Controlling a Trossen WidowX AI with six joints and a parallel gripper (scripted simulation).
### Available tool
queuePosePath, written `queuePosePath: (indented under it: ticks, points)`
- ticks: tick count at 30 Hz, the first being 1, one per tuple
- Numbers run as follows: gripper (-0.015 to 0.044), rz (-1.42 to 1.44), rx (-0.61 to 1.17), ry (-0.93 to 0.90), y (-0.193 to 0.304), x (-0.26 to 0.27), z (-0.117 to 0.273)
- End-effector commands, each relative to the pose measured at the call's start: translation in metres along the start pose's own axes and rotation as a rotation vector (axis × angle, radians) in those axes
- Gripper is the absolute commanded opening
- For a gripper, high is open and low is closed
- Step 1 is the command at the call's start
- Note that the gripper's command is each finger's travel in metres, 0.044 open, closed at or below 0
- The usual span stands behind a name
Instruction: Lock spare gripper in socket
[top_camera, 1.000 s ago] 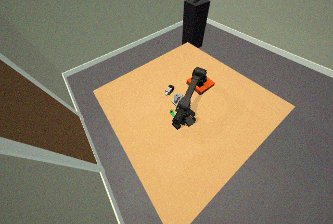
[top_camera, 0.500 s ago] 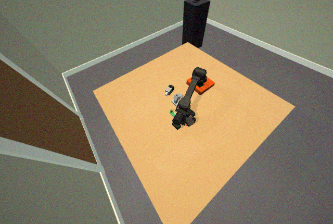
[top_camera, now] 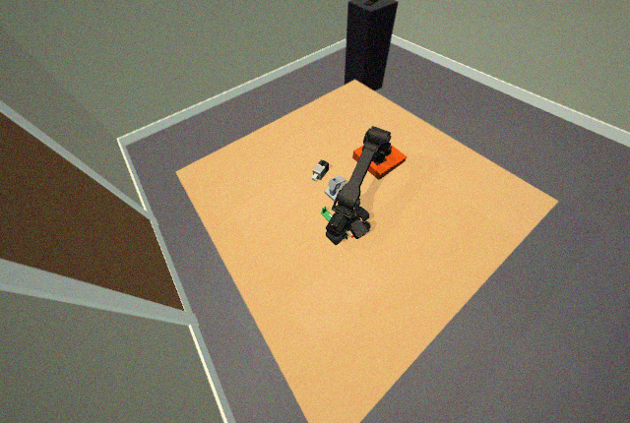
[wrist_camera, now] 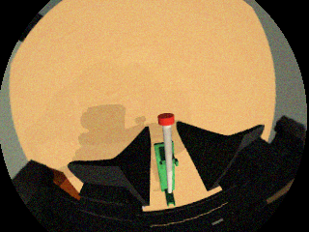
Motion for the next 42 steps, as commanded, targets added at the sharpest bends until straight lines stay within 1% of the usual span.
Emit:
queuePosePath:
  ticks: [1, 33, 34, 38, 40, 42]
  points:
    - [0.0200, 0.000, 0.000, 0.000, 0.000, 0.000, 0.000]
    - [0.0200, -0.005, 0.001, -0.002, -0.016, 0.002, 0.073]
    - [0.0226, -0.005, 0.001, -0.002, -0.014, 0.001, 0.065]
    - [0.0331, -0.005, 0.001, -0.002, -0.014, 0.001, 0.065]
    - [0.0279, -0.004, 0.010, 0.002, -0.008, 0.000, 0.074]
    - [0.0226, -0.002, 0.036, 0.009, 0.012, -0.001, 0.099]
Point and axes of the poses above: the point midway between the two fingers, 35 mm back from their tips, its own z axis back along the fingers, its own x axis across the jaws, y = z × x, the point moved 4 cm from there along z, back along the fingers
